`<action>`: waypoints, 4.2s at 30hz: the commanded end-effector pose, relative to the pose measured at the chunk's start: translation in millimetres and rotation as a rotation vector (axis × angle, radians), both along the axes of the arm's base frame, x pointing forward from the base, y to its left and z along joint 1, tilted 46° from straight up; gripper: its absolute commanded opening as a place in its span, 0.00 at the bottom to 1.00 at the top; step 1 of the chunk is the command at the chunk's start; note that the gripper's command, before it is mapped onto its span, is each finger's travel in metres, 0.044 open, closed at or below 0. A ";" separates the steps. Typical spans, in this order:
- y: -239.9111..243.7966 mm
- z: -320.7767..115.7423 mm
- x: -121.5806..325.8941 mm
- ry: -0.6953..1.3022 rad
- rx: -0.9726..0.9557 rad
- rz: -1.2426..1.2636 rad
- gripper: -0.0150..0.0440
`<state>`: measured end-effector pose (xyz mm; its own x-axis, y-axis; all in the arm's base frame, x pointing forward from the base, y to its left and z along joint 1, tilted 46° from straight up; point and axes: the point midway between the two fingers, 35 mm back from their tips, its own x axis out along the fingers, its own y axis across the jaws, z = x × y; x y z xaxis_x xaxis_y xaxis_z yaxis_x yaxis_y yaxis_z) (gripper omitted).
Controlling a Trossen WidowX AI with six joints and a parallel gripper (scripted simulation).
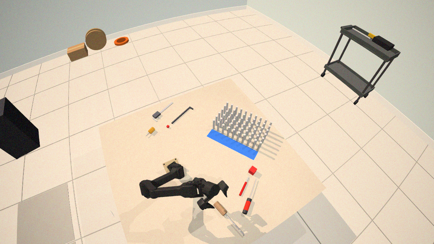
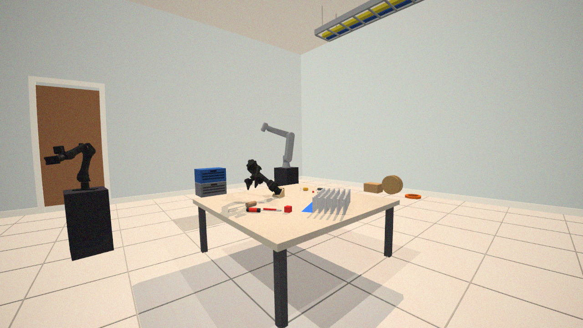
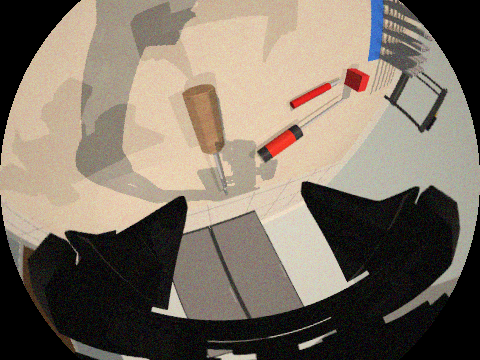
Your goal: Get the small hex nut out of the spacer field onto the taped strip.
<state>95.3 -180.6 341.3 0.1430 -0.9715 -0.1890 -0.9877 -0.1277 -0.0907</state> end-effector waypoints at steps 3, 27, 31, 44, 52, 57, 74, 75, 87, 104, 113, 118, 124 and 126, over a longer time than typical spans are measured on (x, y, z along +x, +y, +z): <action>-26.5 -21.1 -1.3 0.013 -0.001 -0.001 1.00; -39.2 -26.7 -6.9 0.016 -0.019 0.001 0.73; -39.2 -26.7 -6.9 0.016 -0.019 0.001 0.73; -47.3 -33.3 -6.3 0.016 -0.018 0.001 0.73; -57.3 -41.6 -6.8 0.016 -0.018 0.000 0.73; -63.3 -46.9 -7.7 0.017 -0.018 0.000 0.73; -82.5 -65.7 -13.9 0.018 -0.022 0.000 0.73; -83.5 -66.8 -14.5 0.018 -0.022 0.001 0.73; -89.1 -73.1 -17.6 0.019 -0.024 0.001 0.57; -74.6 -65.2 7.3 -0.079 0.041 0.040 0.25; -57.3 -55.4 19.0 -0.082 0.101 0.021 0.25; -47.0 -47.3 22.9 -0.100 0.122 0.007 0.25; -34.0 -37.5 25.7 -0.106 0.138 -0.008 0.25; -29.7 -34.4 26.2 -0.099 0.142 -0.011 0.25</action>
